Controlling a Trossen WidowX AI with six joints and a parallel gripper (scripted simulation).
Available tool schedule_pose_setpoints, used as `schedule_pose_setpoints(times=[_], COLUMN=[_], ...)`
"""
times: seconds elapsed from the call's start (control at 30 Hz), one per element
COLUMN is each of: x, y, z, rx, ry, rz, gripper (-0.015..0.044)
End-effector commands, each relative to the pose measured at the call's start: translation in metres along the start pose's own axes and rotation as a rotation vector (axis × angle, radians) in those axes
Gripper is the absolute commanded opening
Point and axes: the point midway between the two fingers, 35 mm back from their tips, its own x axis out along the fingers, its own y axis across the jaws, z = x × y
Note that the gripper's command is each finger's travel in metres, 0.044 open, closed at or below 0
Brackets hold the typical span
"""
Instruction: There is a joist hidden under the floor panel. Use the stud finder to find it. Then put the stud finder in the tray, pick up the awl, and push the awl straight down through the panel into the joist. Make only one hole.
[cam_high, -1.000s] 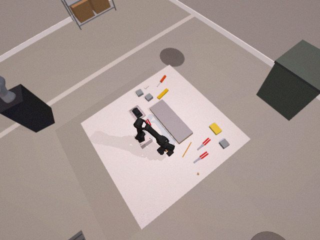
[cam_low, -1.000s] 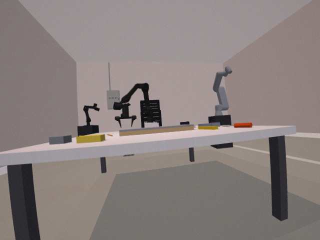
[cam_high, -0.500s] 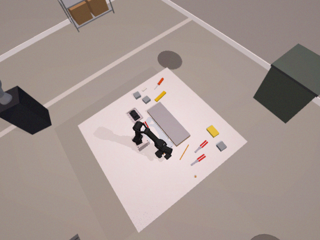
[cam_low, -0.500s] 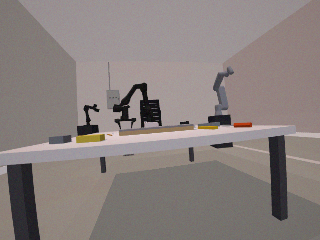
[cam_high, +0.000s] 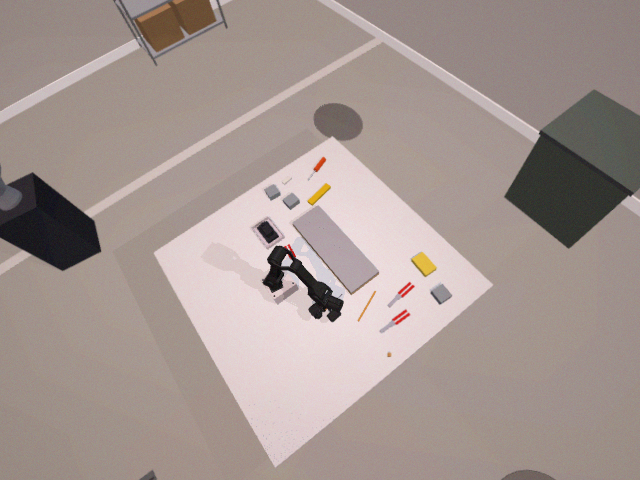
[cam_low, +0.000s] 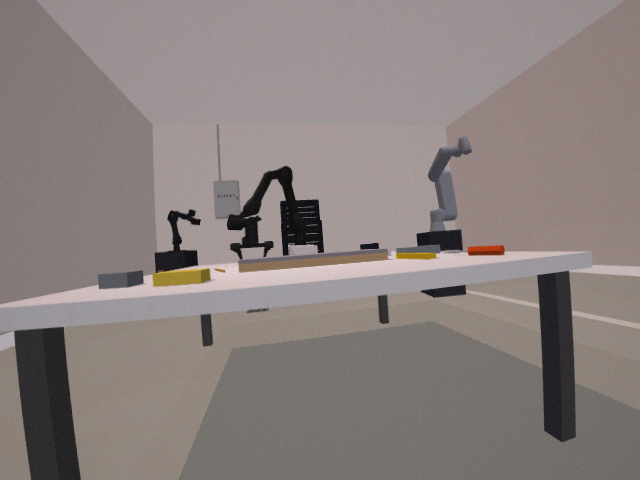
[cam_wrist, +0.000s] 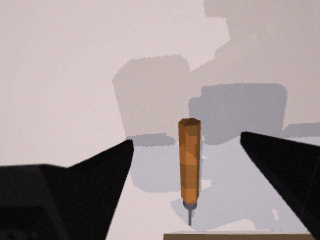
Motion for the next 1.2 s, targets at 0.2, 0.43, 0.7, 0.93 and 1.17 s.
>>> schedule_pose_setpoints(times=[0.2, 0.43, 0.7, 0.93, 1.17], x=[0.003, 0.003, 0.003, -0.028, -0.083], y=[-0.003, -0.003, -0.003, 0.003, 0.005], z=[0.001, 0.001, 0.001, -0.004, -0.008], rx=[0.004, 0.004, 0.004, 0.004, 0.004], ry=[0.001, 0.001, 0.001, 0.001, 0.0], rz=[-0.008, -0.008, -0.008, -0.007, -0.007], gripper=[0.0282, 0.0099, 0.0026, 0.0, 0.0])
